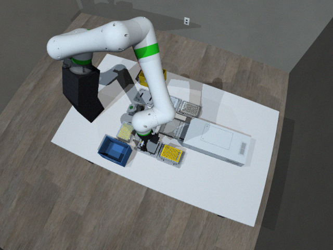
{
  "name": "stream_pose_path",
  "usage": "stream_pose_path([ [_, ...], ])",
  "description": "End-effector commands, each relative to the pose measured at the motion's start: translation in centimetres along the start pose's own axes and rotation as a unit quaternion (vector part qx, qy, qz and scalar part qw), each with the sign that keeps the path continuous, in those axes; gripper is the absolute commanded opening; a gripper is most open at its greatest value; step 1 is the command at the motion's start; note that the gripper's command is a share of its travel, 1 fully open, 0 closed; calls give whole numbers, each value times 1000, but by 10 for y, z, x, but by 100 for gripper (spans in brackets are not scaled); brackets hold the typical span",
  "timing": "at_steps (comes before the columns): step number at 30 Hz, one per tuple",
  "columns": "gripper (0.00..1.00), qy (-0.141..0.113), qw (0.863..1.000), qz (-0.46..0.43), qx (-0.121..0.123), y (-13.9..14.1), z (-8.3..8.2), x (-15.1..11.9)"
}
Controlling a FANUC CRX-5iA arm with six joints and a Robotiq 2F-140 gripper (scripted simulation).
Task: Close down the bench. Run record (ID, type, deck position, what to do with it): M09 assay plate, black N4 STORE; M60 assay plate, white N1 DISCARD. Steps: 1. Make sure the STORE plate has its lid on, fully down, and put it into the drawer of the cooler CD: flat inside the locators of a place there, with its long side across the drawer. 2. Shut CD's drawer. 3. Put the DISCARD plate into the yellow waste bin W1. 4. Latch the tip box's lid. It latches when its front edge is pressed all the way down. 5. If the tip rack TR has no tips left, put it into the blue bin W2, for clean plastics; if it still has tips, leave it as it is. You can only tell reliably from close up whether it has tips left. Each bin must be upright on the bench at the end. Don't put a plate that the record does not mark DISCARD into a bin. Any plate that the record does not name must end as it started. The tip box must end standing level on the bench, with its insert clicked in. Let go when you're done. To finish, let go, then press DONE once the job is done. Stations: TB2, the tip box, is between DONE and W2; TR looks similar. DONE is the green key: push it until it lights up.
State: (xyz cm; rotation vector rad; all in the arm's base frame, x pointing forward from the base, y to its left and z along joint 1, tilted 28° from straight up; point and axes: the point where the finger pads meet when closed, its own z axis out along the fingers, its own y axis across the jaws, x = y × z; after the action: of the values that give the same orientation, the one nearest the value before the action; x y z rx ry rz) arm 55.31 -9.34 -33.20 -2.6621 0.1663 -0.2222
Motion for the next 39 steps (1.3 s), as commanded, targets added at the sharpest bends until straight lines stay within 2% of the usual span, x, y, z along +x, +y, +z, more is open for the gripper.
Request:
stream_pose_path([
  [1,10,1,1000,0,0,0,-1,1],
  [39,10,1,1000,0,0,0,5,1],
])
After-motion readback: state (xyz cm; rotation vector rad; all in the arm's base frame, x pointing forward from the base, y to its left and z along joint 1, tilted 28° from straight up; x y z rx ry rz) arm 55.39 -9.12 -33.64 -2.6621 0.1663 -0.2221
